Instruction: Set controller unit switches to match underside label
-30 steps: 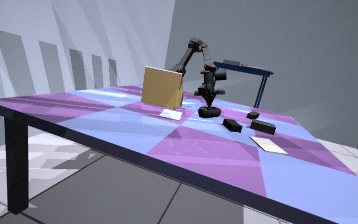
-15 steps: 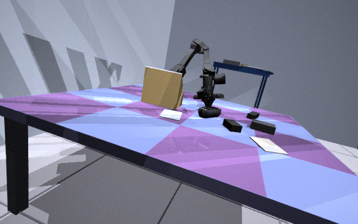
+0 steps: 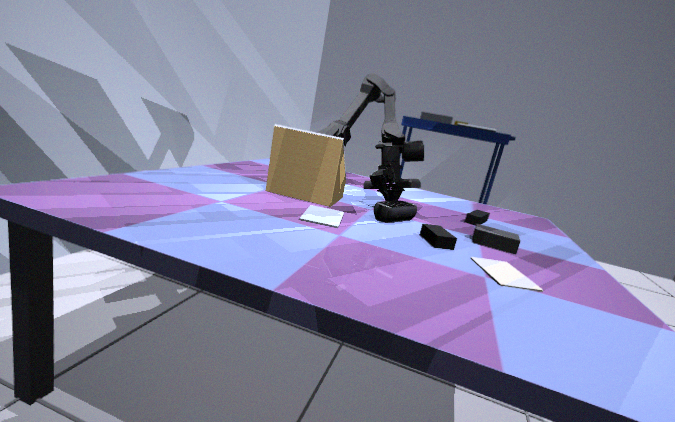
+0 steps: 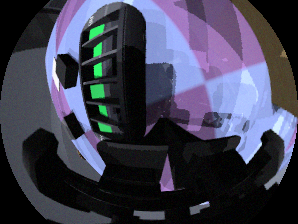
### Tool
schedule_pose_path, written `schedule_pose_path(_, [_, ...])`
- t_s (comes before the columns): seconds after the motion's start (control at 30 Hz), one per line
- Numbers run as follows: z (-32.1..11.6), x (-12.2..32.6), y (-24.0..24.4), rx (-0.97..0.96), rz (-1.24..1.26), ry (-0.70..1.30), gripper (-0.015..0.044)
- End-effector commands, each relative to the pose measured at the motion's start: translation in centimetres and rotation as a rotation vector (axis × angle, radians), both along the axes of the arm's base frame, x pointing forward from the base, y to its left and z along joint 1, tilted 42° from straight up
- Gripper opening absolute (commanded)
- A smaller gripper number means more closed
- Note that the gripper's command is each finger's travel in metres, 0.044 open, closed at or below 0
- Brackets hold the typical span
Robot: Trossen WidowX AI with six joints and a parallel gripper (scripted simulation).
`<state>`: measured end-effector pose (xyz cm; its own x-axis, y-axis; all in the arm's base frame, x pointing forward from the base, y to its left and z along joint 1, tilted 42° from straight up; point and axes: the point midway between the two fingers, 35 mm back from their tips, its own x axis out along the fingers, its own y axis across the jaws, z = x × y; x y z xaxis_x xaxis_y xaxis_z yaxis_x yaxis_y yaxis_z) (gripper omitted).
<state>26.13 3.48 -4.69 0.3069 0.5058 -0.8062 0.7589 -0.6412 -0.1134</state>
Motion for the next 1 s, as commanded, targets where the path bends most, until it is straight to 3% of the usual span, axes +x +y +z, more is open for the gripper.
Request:
schedule_pose_path(0.0, [-0.06,0.26,-0.18,-0.005,-0.005,-0.001,0.0000])
schedule_pose_path(0.97, [-0.41,1.14,-0.69,-0.006,-0.005,-0.002,0.0000])
